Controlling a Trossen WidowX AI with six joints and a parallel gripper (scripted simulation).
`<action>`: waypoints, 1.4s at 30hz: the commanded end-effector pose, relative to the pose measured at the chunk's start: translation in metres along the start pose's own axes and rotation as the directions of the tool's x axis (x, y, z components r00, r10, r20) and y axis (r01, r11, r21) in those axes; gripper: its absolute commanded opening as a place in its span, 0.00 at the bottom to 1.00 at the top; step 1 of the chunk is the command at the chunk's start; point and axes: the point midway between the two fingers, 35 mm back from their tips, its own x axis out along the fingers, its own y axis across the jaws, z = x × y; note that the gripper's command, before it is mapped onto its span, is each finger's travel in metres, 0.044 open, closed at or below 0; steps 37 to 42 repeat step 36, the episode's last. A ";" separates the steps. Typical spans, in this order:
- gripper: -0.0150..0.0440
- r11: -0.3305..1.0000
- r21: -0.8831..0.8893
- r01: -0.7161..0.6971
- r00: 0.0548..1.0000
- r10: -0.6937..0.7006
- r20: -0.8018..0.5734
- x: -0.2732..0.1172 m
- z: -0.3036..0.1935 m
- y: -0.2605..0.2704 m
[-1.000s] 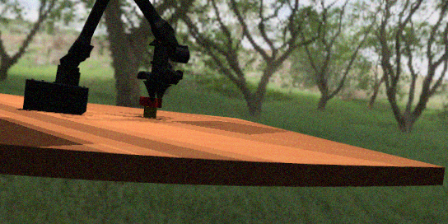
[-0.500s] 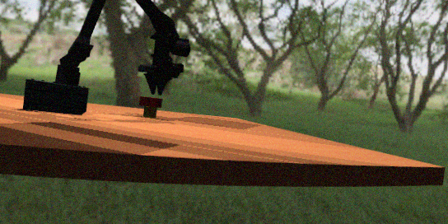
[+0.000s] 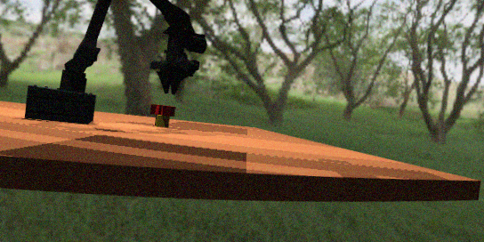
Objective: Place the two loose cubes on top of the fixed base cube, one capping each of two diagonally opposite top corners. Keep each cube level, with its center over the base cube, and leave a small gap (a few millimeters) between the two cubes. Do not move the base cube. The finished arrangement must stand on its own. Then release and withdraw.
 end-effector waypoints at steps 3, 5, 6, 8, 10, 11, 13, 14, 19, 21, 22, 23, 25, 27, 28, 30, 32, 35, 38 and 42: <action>0.60 1.000 0.002 -0.002 1.000 0.002 0.001 -0.010 0.000 0.000; 0.65 1.000 0.001 -0.002 1.000 0.002 0.001 -0.010 0.000 0.000; 0.69 1.000 0.000 -0.002 1.000 0.002 0.001 -0.012 0.000 0.000; 0.78 1.000 0.000 -0.002 1.000 0.002 0.001 -0.013 0.000 0.000; 0.87 1.000 0.000 -0.001 1.000 0.001 0.000 -0.010 -0.008 0.006; 0.91 1.000 0.000 -0.002 1.000 0.002 -0.001 -0.010 -0.017 0.012; 0.93 1.000 0.000 -0.003 1.000 0.003 -0.004 -0.011 -0.042 0.027; 0.93 1.000 0.000 -0.003 1.000 0.003 -0.005 -0.011 -0.056 0.034; 0.93 1.000 0.000 -0.005 1.000 0.005 -0.010 -0.013 -0.122 0.057; 0.93 1.000 0.000 -0.006 1.000 0.006 -0.010 -0.013 -0.131 0.058; 0.93 1.000 0.000 -0.006 1.000 0.006 -0.010 -0.013 -0.131 0.058; 0.93 1.000 0.000 -0.006 1.000 0.006 -0.010 -0.013 -0.131 0.058; 0.93 1.000 0.000 -0.006 1.000 0.006 -0.010 -0.013 -0.131 0.058; 0.93 1.000 0.000 -0.006 1.000 0.006 -0.010 -0.013 -0.131 0.058; 0.93 1.000 0.000 -0.006 1.000 0.006 -0.010 -0.013 -0.131 0.058; 0.93 1.000 0.000 -0.006 1.000 0.006 -0.010 -0.013 -0.131 0.058; 0.93 1.000 0.000 -0.006 1.000 0.006 -0.010 -0.013 -0.131 0.058; 0.93 1.000 0.000 -0.006 1.000 0.006 -0.010 -0.013 -0.131 0.058; 0.93 1.000 0.000 -0.006 1.000 0.006 -0.010 -0.013 -0.131 0.058; 0.93 1.000 0.000 -0.006 1.000 0.006 -0.010 -0.013 -0.131 0.058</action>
